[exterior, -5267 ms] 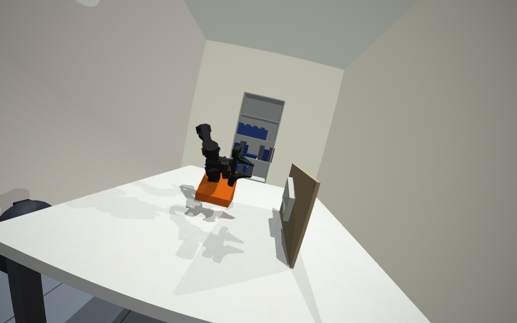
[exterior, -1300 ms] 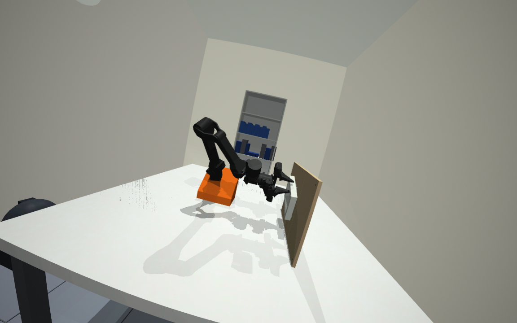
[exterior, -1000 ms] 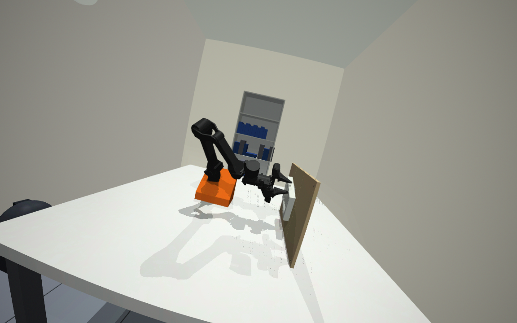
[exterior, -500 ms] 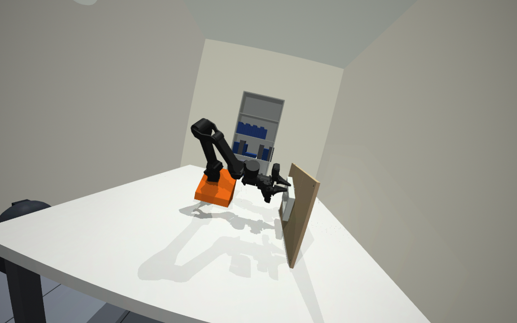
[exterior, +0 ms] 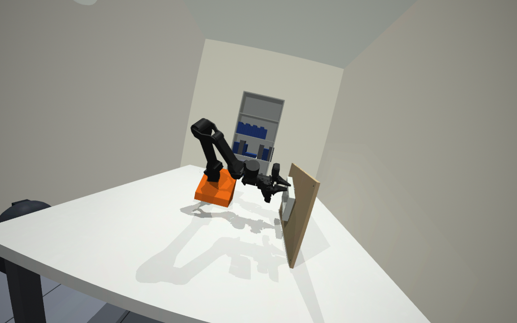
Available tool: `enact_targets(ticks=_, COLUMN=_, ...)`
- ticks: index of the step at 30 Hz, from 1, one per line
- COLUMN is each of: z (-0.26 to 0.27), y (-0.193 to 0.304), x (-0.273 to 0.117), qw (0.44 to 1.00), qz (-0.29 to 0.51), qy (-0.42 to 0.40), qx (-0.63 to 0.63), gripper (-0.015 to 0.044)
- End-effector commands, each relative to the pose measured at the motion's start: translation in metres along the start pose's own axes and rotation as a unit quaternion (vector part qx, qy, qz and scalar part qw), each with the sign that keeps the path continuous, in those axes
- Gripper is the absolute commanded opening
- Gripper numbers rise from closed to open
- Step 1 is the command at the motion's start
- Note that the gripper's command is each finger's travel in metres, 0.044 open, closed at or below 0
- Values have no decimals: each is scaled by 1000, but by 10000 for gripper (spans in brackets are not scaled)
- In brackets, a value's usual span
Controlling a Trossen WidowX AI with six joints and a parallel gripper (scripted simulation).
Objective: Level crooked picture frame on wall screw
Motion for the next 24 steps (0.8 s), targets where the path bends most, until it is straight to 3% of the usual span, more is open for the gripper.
enact_targets(ticks=1, z=0, y=0, x=0, qw=1000, qz=-1, qy=1, qx=0, gripper=0)
enact_targets(ticks=24, z=8, y=0, x=0, qw=1000, qz=-2, qy=0, qx=0, gripper=0)
Point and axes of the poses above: the point midway between the two fingers, 35 mm back from their tips, its own x axis out along the fingers, its own z axis across the jaws, y = z × x, the point moved 4 cm from there along -x, back along the fingers, and after that the axes turned 1 degree about -x, right-handed, at the moved point
